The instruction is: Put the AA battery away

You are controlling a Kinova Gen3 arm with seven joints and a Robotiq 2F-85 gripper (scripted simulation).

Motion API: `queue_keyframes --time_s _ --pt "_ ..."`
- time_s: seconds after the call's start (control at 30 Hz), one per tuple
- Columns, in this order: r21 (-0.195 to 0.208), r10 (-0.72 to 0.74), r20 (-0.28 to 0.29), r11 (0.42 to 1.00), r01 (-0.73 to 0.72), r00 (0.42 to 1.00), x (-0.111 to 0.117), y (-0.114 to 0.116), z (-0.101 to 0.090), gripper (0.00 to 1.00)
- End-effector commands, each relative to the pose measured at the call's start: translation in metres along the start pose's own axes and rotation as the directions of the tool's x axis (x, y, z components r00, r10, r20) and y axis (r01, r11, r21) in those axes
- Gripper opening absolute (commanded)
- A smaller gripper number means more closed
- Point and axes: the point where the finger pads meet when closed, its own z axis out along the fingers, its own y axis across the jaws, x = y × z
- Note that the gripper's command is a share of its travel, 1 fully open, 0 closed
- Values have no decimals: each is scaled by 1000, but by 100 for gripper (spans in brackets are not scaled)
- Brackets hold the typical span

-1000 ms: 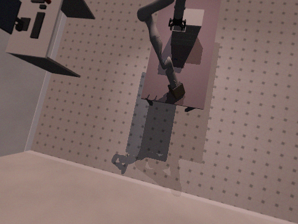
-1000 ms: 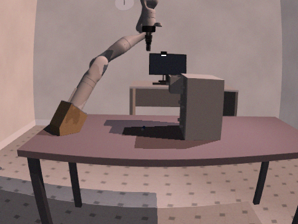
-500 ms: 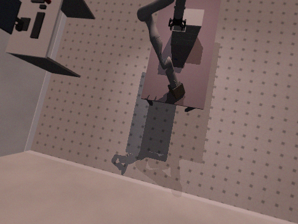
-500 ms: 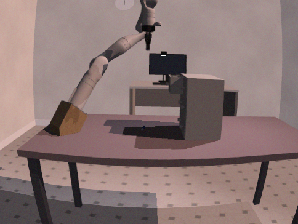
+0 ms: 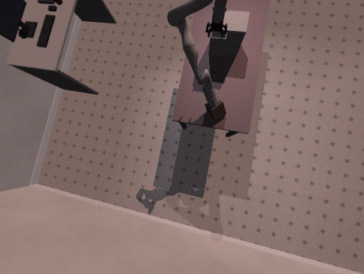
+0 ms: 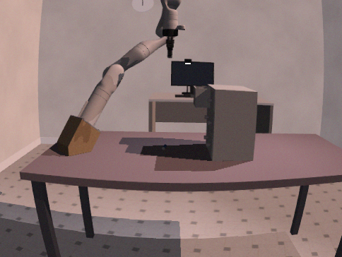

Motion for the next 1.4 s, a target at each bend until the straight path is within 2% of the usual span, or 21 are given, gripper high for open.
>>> queue_keyframes --time_s 0.0,0.33,0.73,0.97,1.23,1.3,1.37 --pt "0 0 -1 1000 0 1000 0 0 0 100" --pt "0 -17 -1 1000 17 1000 0 1 4 100" --pt "0 -101 -1 995 101 995 -1 4 24 100" --pt "0 -208 -1 978 208 978 -3 8 50 100" --pt "-1 -365 -1 931 365 931 -5 15 90 100" --pt "-1 -365 -1 931 365 931 -5 15 90 100" --pt "-1 -407 -1 913 407 913 -5 16 101 100"
